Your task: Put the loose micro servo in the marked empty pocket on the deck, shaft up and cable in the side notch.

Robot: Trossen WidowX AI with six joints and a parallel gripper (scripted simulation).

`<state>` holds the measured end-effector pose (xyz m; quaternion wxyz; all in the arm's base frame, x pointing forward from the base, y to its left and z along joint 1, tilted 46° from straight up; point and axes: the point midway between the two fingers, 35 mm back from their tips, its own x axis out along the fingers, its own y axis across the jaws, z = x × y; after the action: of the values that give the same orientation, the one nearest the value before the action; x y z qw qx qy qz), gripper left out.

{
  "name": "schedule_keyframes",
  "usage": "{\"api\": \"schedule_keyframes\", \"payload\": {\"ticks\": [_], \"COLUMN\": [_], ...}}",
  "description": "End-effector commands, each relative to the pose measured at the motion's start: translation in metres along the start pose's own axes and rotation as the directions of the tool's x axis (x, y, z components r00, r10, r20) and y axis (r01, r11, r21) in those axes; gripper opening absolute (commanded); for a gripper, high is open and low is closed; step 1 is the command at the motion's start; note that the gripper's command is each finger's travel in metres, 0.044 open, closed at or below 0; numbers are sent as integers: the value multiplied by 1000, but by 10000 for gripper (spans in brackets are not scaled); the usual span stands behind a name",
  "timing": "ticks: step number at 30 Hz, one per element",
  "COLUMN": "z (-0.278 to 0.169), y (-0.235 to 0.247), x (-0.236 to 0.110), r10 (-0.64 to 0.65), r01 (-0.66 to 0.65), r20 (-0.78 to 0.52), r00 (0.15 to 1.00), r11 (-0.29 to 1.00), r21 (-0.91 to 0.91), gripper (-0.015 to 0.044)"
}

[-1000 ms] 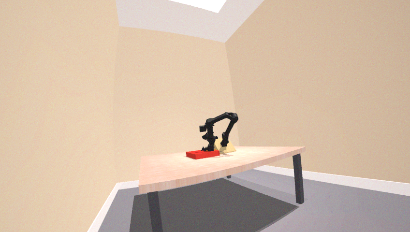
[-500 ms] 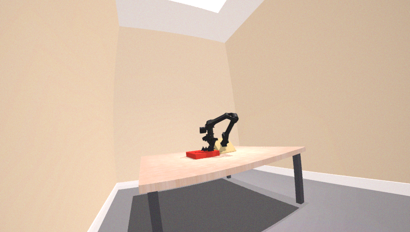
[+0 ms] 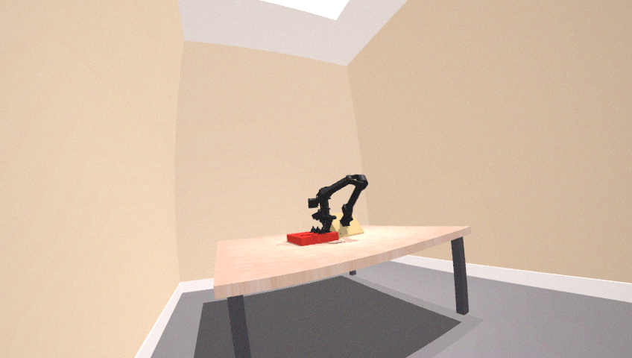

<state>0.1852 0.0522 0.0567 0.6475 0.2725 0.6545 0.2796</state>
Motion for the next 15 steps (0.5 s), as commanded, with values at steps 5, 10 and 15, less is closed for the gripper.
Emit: {"api": "schedule_keyframes", "payload": {"ticks": [5,10,15], "z": [0,0,-1], "y": [0,-1,0], "x": [0,-11,-35], "r10": [2,0,1], "r01": [-2,0,-1], "r20": [3,3,3], "r00": [1000,1000,1000], "r11": [1000,1000,1000], "r21": [6,7,7], "gripper": [158,187,187]}}
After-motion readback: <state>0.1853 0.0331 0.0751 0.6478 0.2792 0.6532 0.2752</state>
